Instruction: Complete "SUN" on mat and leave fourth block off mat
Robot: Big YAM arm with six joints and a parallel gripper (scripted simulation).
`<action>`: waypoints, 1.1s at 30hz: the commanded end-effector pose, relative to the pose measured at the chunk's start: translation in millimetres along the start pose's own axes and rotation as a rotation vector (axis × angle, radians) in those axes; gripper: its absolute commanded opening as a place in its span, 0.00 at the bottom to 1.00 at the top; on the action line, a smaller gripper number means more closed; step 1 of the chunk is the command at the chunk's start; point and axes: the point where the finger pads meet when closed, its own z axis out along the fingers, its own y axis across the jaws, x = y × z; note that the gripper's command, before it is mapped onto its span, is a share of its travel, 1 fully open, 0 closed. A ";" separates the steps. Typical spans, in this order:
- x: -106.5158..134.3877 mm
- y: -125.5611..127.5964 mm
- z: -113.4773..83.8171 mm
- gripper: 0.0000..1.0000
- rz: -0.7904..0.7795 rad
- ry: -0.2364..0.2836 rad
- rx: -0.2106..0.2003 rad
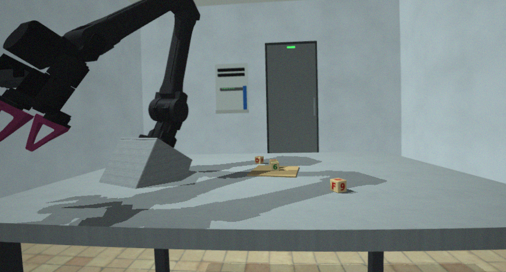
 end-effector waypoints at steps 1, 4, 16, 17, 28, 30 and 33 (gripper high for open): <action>1.8 59.7 -44.1 1.00 -0.015 -0.067 -0.087; 35.8 84.9 -73.5 1.00 -0.078 -0.086 -0.125; 190.9 119.8 -177.0 1.00 -0.310 -0.117 -0.266; 207.9 116.3 -185.1 1.00 -0.339 -0.118 -0.282; 349.5 57.3 -264.3 1.00 -0.549 -0.099 -0.392; 377.8 31.3 -278.1 1.00 -0.609 -0.088 -0.419; 408.4 -2.1 -295.7 1.00 -0.669 -0.074 -0.444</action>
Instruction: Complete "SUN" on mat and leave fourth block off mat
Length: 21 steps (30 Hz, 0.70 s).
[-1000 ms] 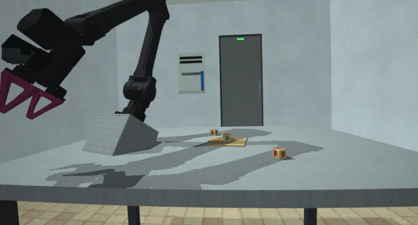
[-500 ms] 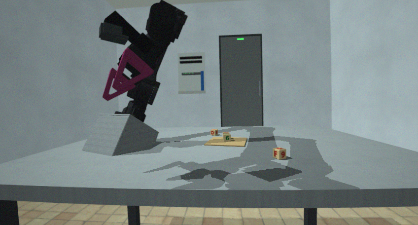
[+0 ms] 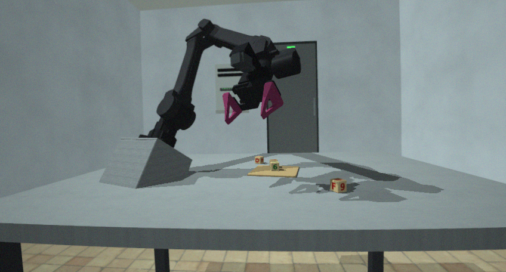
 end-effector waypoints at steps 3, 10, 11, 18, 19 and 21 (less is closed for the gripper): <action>66.5 18.4 -72.3 1.00 -0.034 0.015 -0.106; 139.7 -12.7 -127.6 1.00 -0.157 0.061 -0.170; 152.0 -20.9 -138.1 1.00 -0.179 0.070 -0.181; 208.1 -79.7 -192.1 1.00 -0.309 0.131 -0.234; 212.9 -87.2 -197.8 1.00 -0.323 0.138 -0.239; 220.6 -100.9 -207.5 1.00 -0.349 0.151 -0.248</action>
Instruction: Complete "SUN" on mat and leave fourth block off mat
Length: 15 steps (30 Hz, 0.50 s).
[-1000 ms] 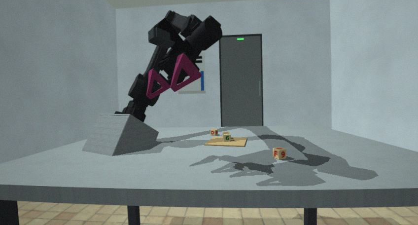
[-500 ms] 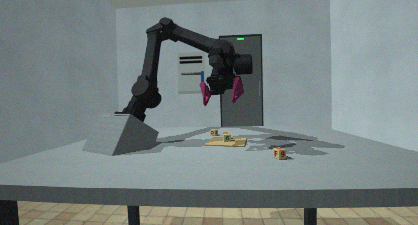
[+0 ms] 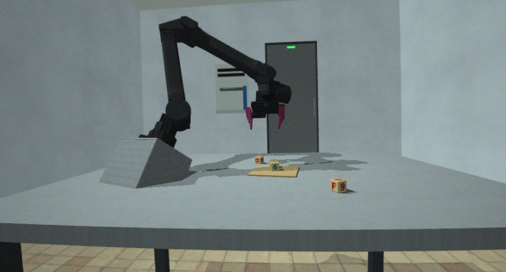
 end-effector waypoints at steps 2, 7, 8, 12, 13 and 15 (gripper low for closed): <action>25.4 1.0 -43.5 1.00 0.022 0.033 -0.063; 37.4 -12.0 -37.8 1.00 -0.011 0.023 -0.030; 40.5 -13.5 -40.9 1.00 -0.017 0.028 -0.033; 45.7 -15.1 -61.9 1.00 -0.024 0.061 -0.077; 46.5 -15.8 -62.7 1.00 -0.028 0.062 -0.077; 49.1 -16.1 -58.2 1.00 -0.036 0.054 -0.063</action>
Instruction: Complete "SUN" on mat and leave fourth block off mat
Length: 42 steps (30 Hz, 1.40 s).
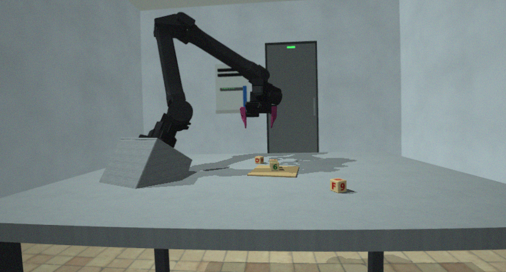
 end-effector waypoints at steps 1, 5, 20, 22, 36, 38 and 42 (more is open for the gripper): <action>8.4 14.0 -20.5 1.00 0.017 0.023 -0.042; 5.8 11.7 -16.1 1.00 0.022 0.018 -0.034; 5.8 11.7 -16.1 1.00 0.022 0.018 -0.034; 5.8 11.7 -16.1 1.00 0.022 0.018 -0.034; 5.8 11.7 -16.1 1.00 0.022 0.018 -0.034; 5.8 11.7 -16.1 1.00 0.022 0.018 -0.034; 5.8 11.7 -16.1 1.00 0.022 0.018 -0.034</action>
